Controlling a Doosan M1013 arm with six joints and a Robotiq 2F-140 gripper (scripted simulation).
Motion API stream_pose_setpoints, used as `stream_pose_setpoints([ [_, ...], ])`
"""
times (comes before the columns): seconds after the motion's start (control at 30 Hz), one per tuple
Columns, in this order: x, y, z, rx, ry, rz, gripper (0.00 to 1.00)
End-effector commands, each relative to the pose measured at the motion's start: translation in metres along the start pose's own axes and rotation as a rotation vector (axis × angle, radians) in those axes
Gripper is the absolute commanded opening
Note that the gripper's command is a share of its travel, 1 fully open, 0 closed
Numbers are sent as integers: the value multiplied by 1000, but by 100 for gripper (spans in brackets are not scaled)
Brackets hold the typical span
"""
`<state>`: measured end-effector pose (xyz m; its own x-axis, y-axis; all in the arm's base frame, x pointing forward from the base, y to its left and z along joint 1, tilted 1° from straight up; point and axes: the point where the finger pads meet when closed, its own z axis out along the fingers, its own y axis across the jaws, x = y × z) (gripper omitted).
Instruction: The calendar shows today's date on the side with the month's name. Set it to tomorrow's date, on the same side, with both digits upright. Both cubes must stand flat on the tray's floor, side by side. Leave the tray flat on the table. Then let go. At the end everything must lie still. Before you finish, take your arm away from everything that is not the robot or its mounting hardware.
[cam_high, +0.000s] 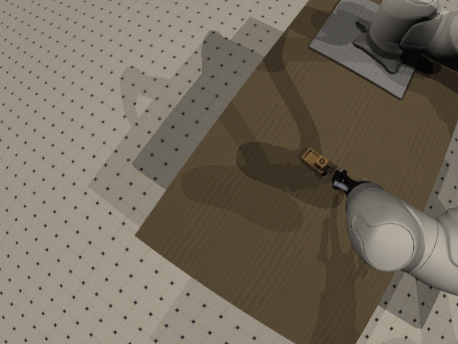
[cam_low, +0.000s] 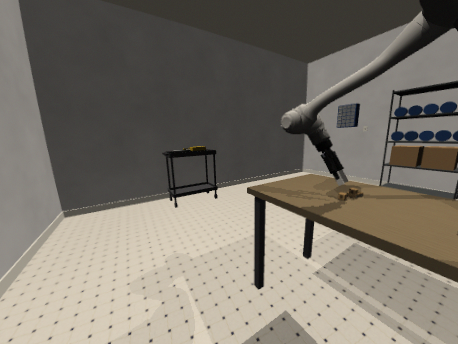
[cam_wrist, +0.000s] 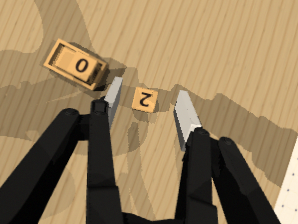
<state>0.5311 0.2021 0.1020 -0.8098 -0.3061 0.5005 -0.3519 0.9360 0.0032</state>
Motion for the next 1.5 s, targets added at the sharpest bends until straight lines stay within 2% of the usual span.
stream_pose_setpoints([
  [0.0,2,0,0,0,-20,0,40],
  [0.1,3,0,1,-1,-72,0,40],
  [0.23,4,0,1,-1,-201,0,40],
  [0.3,4,0,1,-1,-201,0,40],
  [0.4,6,0,0,0,-272,0,40],
  [0.6,9,0,1,0,-292,0,40],
  [0.8,11,0,3,-1,-462,-1,40],
  [0.87,11,0,3,-1,-462,-1,40],
  [0.97,12,0,2,0,-532,0,40],
  [1.07,16,0,4,0,-538,0,40],
  [1.1,16,0,4,0,-538,0,100],
  [1.47,16,0,4,0,-538,0,100],
])
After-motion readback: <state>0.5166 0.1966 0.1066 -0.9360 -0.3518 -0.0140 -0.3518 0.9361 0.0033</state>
